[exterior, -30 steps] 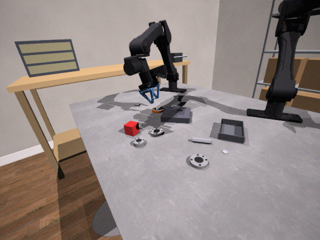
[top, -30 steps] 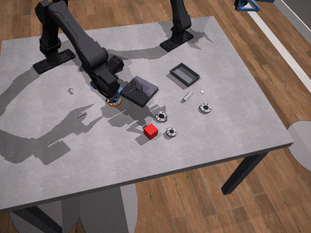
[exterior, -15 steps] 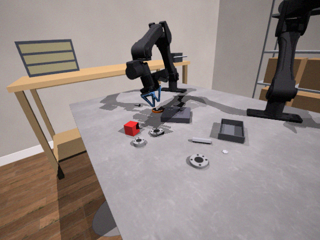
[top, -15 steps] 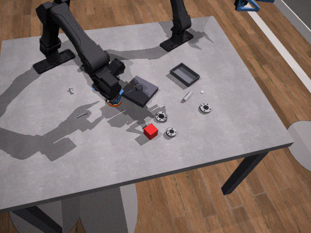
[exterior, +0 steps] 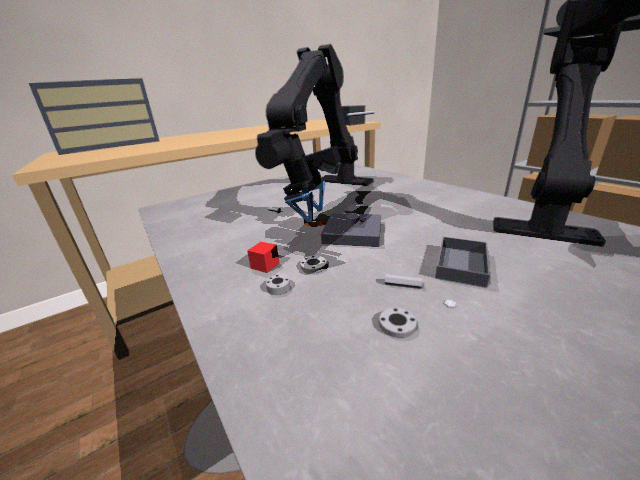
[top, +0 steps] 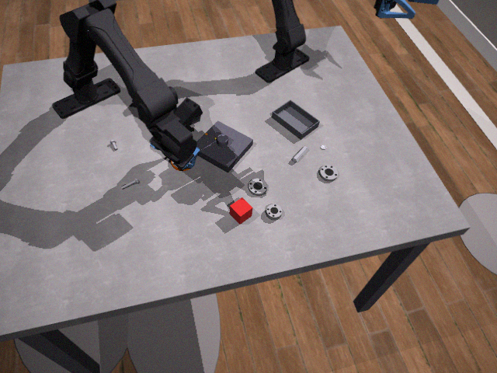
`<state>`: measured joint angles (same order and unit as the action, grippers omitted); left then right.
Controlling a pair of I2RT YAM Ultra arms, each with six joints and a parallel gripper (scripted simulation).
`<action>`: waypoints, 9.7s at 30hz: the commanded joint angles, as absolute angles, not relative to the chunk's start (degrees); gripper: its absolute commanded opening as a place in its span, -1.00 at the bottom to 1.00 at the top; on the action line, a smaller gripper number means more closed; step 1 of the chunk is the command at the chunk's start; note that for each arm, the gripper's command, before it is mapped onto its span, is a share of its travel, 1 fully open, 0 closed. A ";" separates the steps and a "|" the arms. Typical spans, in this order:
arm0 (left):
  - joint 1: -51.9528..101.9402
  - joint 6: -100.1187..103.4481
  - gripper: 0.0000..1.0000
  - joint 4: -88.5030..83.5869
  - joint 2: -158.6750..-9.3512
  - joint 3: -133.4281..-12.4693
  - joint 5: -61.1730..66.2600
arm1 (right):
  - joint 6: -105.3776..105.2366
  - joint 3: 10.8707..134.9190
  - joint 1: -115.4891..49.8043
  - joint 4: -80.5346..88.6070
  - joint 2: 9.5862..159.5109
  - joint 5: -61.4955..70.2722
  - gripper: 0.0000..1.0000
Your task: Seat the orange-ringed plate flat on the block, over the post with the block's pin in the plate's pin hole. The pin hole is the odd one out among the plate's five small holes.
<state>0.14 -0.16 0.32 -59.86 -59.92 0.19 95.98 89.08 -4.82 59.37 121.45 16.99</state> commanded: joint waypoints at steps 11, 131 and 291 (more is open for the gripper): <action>0.52 -0.59 1.00 0.21 -59.48 -62.15 0.45 | 95.19 89.21 -4.80 57.34 119.76 18.10 -1.00; 0.52 -0.59 1.00 0.21 -59.48 -62.15 0.45 | -14.18 110.06 -25.07 68.64 120.59 -6.09 -1.00; 0.52 -0.59 1.00 0.21 -59.48 -62.15 0.45 | -45.09 99.48 -32.01 58.46 115.44 -13.11 0.57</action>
<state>0.14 -0.16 0.32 -59.86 -59.92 0.19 -44.86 101.06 -32.67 59.75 116.92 -12.21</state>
